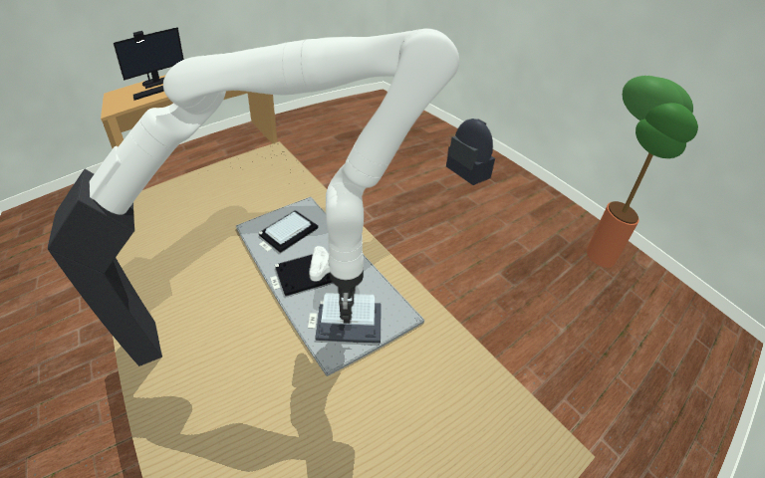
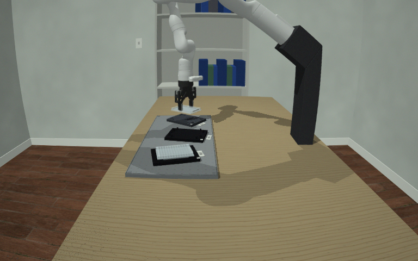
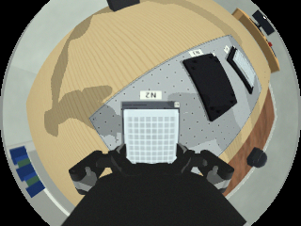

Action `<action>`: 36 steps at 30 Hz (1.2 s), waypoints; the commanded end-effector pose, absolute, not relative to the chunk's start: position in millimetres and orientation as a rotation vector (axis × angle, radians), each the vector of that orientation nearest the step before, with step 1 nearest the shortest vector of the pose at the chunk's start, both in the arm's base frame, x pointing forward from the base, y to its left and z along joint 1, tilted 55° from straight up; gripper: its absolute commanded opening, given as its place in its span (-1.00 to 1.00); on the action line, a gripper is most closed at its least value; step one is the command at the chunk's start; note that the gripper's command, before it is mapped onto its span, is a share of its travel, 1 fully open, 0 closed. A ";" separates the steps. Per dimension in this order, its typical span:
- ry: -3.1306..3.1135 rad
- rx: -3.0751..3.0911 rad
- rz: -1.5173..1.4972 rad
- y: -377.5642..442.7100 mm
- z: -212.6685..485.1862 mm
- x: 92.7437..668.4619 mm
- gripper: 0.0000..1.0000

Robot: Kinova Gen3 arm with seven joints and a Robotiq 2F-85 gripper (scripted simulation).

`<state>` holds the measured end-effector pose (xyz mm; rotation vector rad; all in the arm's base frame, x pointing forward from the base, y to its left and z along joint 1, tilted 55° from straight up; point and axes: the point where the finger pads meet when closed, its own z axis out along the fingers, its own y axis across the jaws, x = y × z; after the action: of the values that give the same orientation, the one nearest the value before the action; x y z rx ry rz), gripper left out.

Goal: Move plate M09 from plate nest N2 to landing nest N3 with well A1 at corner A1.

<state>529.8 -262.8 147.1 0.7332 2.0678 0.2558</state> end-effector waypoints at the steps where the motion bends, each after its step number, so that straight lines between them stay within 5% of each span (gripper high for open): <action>1: 2.067 0.733 0.254 -263.4 147.6 529.5 -1.00; 36: 2.152 0.360 0.057 -164.2 138.3 533.9 -1.00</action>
<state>531.1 -180.8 138.8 0.3982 2.1438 0.0528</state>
